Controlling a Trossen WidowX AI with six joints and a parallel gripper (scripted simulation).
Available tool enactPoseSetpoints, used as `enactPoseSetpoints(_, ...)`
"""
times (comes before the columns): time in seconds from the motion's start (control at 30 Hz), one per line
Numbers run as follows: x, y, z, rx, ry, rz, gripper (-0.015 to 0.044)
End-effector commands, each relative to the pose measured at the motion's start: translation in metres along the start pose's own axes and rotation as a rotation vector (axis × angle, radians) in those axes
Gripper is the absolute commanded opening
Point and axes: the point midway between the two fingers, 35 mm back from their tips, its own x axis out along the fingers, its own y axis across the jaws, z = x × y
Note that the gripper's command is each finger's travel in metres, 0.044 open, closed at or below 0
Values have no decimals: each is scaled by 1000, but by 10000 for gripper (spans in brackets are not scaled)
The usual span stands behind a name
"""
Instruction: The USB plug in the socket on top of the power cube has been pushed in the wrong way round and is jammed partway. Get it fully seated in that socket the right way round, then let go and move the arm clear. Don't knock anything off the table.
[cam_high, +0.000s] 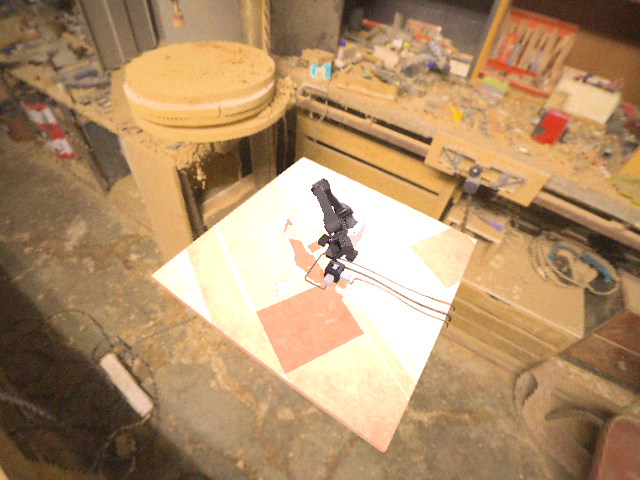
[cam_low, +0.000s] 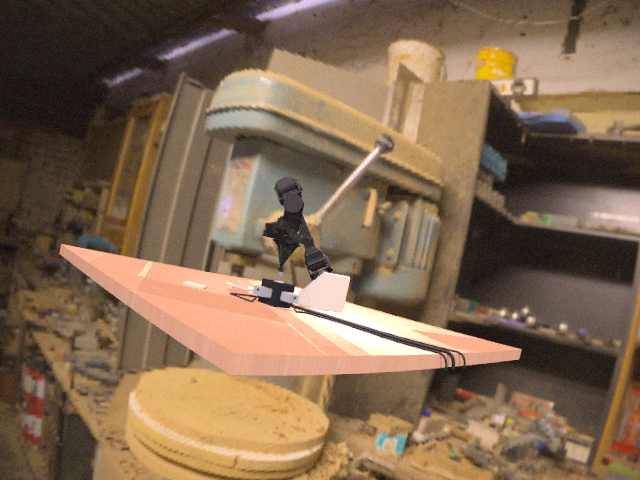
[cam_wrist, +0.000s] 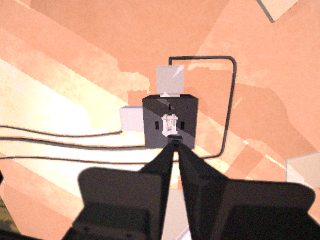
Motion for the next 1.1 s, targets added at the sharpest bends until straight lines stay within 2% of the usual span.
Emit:
enactPoseSetpoints(0.0, 1, 0, 0, -115, 1, 0, 0)
enactPoseSetpoints(1.07, 1, 0, 0, -952, 1, 0, 0)
